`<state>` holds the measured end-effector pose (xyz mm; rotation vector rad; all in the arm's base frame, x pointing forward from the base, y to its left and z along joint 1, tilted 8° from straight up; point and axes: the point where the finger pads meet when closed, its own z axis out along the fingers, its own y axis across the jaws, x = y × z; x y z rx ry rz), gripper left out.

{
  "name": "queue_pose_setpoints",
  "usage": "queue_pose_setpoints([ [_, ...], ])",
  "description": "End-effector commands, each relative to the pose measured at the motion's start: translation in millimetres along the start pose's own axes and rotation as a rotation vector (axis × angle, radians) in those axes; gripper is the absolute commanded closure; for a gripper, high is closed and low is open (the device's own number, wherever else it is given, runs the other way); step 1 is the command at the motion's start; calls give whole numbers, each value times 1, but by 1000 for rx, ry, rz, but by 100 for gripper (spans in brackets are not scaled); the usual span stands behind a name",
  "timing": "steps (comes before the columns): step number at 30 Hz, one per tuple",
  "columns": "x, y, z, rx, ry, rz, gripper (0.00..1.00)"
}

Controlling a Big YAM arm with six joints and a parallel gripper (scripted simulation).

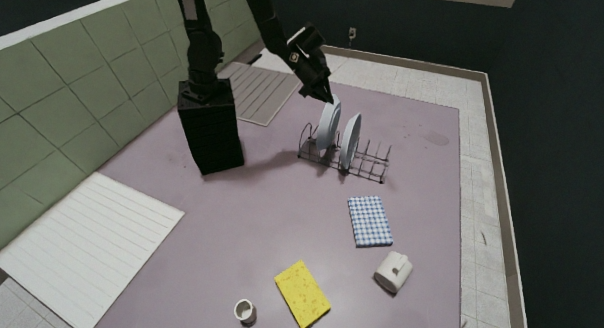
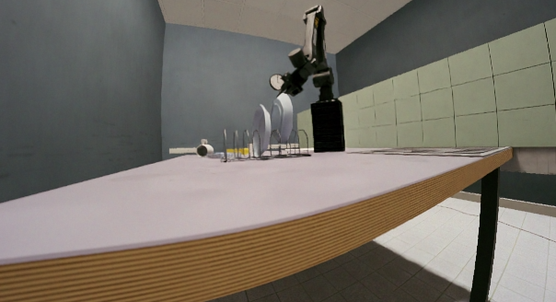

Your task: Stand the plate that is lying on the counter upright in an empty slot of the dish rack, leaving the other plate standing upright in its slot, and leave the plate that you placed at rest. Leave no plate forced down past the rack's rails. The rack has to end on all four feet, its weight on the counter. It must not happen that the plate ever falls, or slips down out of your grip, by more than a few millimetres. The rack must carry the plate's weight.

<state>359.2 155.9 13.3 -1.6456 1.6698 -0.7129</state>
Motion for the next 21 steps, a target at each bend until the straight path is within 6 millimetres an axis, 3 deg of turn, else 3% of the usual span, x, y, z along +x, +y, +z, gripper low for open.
queue_pose_setpoints([
  [1, -11, -22, -2, 65, -29, 29, 100],
  [10, -11, -22, -2, 64, -28, 28, 100],
  [21, -7, -6, 5, 37, -16, 18, 100],
])
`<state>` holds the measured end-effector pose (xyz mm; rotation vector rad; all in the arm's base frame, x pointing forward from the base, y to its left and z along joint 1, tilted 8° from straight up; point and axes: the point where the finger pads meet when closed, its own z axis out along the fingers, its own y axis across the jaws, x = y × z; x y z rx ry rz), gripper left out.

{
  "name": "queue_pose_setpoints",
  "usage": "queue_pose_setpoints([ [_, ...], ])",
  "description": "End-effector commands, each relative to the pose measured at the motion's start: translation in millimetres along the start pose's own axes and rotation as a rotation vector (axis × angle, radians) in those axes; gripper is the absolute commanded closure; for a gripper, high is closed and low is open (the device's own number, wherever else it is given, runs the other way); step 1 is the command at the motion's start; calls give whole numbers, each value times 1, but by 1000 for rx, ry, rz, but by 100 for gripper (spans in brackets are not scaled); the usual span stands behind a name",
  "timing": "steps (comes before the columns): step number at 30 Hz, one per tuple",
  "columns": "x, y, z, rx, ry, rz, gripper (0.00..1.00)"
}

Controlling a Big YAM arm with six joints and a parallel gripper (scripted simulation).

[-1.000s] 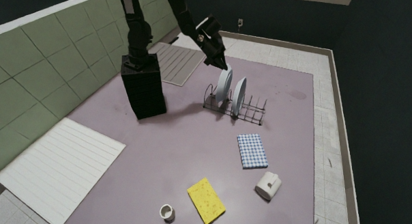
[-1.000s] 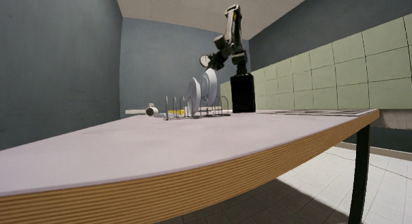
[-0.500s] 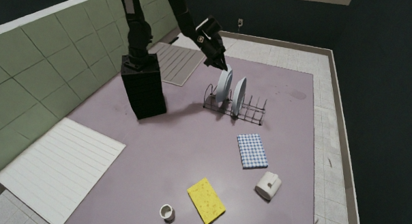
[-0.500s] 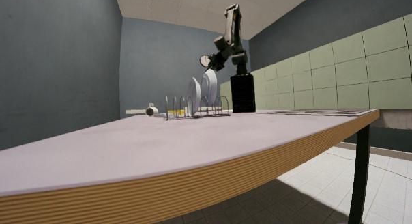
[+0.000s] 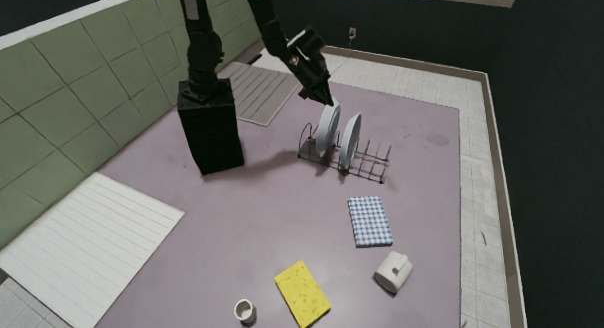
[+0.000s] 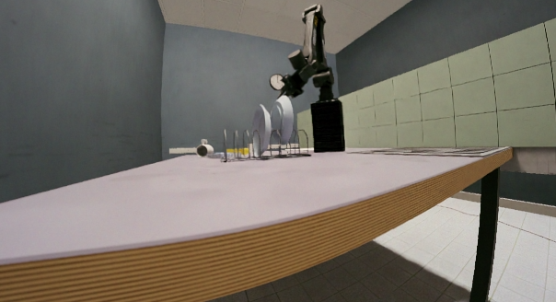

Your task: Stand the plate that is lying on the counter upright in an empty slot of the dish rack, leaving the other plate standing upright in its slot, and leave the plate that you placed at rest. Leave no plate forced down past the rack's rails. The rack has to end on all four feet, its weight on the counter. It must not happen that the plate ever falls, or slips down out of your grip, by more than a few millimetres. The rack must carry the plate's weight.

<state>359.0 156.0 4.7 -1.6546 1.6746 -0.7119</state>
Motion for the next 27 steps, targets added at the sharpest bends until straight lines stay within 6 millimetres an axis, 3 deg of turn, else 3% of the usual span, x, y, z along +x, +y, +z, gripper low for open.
queue_pose_setpoints([
  [1, -10, -22, -4, 70, -31, 32, 100],
  [3, -8, -10, 3, 46, -21, 22, 100],
  [13, -9, 0, 13, 46, -22, 22, 100],
  [17, -9, 1, 15, 47, -22, 22, 100],
  [18, -12, -10, 11, 75, -34, 33, 100],
  [22, -9, 3, 18, 49, -21, 23, 100],
  [27, -12, -9, 14, 76, -33, 34, 100],
])
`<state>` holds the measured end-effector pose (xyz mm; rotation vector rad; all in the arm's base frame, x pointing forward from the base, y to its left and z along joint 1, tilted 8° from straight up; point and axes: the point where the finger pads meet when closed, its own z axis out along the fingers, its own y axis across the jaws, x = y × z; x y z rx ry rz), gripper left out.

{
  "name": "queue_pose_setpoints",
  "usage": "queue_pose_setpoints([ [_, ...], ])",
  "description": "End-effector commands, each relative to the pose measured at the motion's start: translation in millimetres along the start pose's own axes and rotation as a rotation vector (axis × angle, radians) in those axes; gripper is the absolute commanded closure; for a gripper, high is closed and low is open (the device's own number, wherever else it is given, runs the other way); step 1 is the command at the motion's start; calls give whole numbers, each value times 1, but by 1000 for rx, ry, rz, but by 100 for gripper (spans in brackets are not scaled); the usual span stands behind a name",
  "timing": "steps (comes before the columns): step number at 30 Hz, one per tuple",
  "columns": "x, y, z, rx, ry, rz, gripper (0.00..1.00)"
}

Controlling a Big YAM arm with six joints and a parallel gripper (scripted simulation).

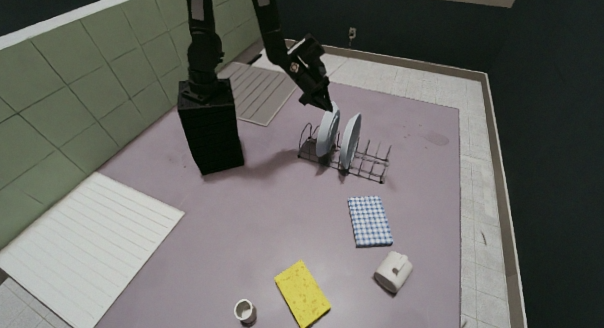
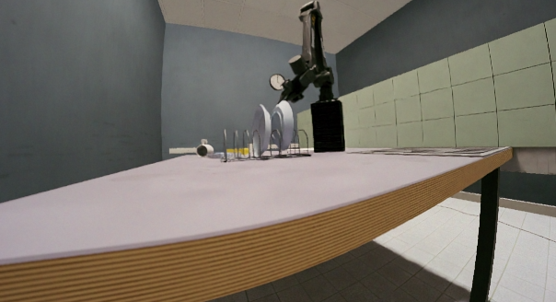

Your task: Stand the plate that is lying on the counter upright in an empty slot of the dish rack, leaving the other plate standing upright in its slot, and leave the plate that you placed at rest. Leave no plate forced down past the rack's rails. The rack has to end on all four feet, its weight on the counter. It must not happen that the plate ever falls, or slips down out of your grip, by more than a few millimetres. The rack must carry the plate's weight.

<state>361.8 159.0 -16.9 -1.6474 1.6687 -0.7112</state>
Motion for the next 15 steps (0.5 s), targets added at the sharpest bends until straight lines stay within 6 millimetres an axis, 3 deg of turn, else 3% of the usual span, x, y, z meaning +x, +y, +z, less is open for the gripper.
queue_pose_setpoints([
  [1, -11, -24, -2, 69, -28, 31, 100],
  [10, -11, -24, -2, 69, -28, 31, 100],
  [15, -9, -12, 5, 45, -17, 21, 100],
])
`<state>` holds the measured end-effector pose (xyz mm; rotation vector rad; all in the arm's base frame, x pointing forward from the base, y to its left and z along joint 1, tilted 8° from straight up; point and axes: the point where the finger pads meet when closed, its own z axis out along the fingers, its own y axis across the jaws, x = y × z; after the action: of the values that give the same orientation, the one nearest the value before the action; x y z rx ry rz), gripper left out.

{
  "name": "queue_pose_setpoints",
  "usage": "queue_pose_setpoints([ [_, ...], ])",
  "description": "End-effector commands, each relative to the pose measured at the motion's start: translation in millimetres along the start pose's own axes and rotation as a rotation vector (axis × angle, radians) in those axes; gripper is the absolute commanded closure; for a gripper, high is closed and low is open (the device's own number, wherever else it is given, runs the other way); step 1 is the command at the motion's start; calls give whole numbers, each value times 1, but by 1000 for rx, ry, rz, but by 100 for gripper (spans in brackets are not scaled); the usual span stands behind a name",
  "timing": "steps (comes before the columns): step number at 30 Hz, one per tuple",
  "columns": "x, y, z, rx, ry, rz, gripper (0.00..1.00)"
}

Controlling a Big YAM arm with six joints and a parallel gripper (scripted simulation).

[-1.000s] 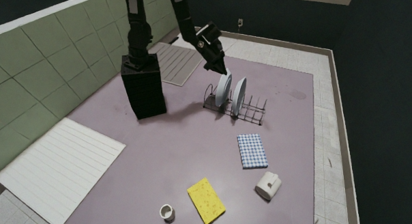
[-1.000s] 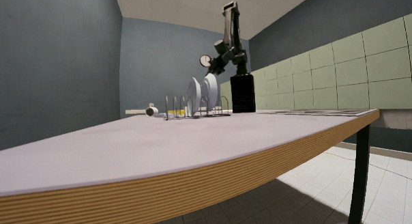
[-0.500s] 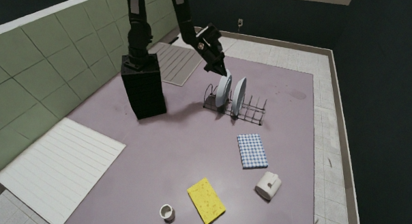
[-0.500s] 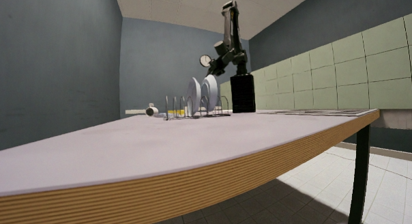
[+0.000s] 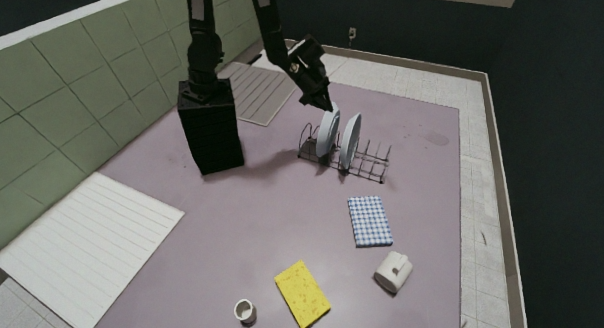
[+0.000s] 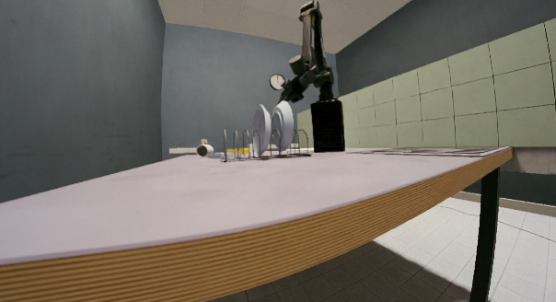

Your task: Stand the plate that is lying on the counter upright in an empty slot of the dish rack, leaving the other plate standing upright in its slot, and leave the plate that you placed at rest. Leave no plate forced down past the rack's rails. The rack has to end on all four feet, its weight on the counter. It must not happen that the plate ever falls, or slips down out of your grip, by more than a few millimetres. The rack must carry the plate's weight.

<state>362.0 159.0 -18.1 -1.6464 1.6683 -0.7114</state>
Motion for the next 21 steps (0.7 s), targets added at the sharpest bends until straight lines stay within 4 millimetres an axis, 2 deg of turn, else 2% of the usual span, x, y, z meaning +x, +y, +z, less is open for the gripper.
queue_pose_setpoints([
  [1, -9, -13, 5, 45, -18, 21, 100],
  [10, -11, -11, 11, 58, -24, 27, 100],
  [11, -10, -5, 14, 46, -18, 22, 100],
  [17, -10, 0, 18, 46, -18, 22, 100],
  [21, -10, -3, 17, 54, -22, 26, 100],
])
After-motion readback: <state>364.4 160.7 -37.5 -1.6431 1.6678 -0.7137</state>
